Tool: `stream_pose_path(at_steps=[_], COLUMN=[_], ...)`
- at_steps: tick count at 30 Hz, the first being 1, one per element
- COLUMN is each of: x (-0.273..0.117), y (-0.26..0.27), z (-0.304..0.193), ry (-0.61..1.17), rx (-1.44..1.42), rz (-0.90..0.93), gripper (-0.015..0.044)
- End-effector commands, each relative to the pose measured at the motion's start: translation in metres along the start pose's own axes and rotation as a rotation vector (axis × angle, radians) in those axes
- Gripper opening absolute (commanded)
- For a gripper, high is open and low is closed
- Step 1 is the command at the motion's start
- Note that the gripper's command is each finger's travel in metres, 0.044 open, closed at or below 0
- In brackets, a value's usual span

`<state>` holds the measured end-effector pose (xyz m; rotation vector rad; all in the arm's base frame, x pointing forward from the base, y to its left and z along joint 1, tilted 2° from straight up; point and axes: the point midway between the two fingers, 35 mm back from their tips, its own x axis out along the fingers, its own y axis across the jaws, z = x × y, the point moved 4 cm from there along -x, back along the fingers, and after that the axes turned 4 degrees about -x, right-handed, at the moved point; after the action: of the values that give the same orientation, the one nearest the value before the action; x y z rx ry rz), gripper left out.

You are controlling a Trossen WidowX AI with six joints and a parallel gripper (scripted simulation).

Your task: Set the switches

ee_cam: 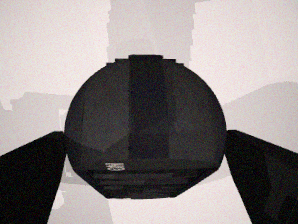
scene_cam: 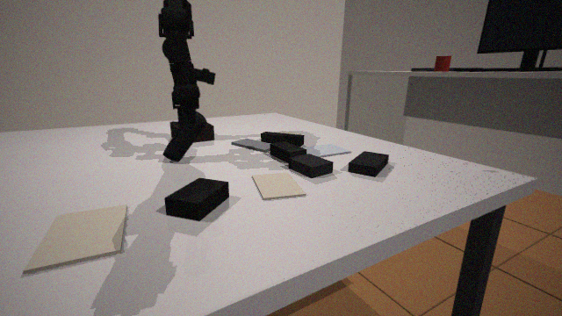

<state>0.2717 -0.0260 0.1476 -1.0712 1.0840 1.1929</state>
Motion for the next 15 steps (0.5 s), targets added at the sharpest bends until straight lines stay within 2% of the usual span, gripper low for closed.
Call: stream_pose_path(at_steps=[1, 15], x=[-0.004, -0.009], y=[0.0, 0.001], z=[-0.006, -0.018], ry=[-0.001, -0.03], rx=[0.001, 0.001], rz=[-0.007, -0.009], gripper=[0.0336, 0.0336])
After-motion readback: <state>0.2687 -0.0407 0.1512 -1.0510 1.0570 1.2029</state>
